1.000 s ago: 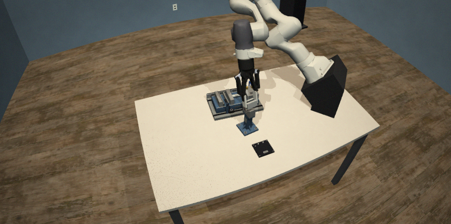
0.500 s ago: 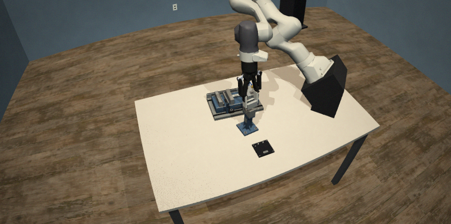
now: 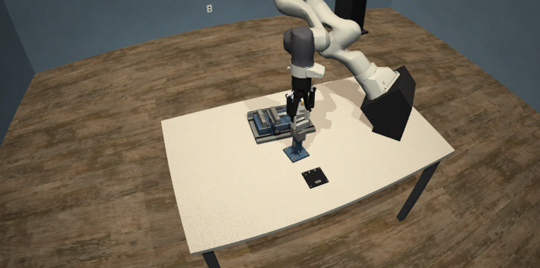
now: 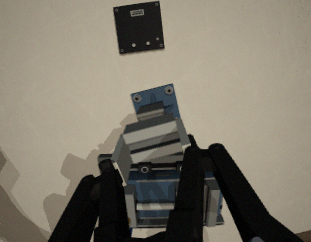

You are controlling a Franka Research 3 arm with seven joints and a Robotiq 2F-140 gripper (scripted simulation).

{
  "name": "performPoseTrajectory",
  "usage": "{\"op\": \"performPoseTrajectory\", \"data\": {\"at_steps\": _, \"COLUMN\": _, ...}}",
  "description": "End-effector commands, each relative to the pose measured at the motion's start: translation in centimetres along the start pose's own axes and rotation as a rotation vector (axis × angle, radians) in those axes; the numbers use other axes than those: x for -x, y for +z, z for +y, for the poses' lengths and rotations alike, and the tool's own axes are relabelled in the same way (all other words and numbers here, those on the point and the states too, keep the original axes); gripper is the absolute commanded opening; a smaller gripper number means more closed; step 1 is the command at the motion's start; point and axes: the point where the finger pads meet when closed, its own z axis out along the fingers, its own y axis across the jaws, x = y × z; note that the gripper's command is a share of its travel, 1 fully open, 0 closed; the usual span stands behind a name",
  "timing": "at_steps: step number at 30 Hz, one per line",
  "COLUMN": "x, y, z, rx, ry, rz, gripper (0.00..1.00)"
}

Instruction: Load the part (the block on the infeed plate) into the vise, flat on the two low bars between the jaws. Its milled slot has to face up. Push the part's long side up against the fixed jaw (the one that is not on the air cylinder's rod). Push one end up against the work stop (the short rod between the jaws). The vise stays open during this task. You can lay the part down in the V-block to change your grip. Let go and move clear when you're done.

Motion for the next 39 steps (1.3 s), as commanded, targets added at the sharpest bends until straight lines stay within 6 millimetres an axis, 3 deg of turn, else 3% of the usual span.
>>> {"op": "performPoseTrajectory", "data": {"at_steps": 1, "x": 0.38, "y": 0.02, "z": 0.09, "rx": -0.001, "ry": 0.033, "rz": -0.027, "gripper": 0.0}}
{"op": "performPoseTrajectory", "data": {"at_steps": 39, "x": 0.27, "y": 0.02, "z": 0.09, "rx": -0.001, "ry": 0.033, "rz": -0.068, "gripper": 0.0}}
